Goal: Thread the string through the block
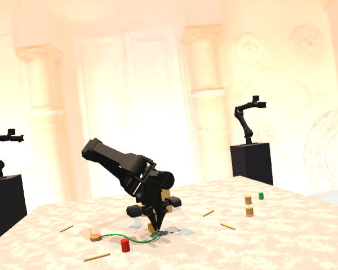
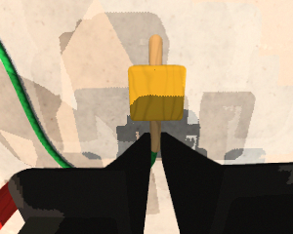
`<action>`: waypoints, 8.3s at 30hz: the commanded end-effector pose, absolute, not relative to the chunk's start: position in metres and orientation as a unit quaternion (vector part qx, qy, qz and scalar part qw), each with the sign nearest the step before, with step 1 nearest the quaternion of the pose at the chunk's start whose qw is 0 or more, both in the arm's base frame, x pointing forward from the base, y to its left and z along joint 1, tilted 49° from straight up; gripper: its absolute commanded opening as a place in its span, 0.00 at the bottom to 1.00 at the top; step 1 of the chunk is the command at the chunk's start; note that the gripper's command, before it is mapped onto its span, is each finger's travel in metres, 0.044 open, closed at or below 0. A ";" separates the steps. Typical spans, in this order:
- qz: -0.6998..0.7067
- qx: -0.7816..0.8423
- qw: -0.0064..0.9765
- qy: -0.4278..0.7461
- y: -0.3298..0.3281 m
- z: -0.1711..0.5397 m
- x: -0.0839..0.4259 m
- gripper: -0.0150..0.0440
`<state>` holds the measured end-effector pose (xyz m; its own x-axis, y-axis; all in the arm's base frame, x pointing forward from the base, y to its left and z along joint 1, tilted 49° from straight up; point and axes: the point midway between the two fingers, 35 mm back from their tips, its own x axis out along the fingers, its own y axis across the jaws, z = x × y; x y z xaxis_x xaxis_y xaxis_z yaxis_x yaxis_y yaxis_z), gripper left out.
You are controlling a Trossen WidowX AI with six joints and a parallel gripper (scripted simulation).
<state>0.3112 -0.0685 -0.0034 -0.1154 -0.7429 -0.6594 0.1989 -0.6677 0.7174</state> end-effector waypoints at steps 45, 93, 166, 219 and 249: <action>-0.456 0.662 -0.048 -0.593 -0.012 0.052 0.292 0.46; 0.241 0.324 -0.579 -0.709 -0.015 0.058 0.258 0.46; 0.243 0.322 -0.581 -0.707 -0.074 0.007 0.250 0.38; 0.227 0.332 -0.587 -0.703 -0.076 0.013 0.230 0.25; 0.228 0.334 -0.586 -0.702 -0.077 0.018 0.204 0.25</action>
<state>0.2094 -0.0767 0.0168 -0.0897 -0.7362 -0.6708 -0.2036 0.6728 -0.7113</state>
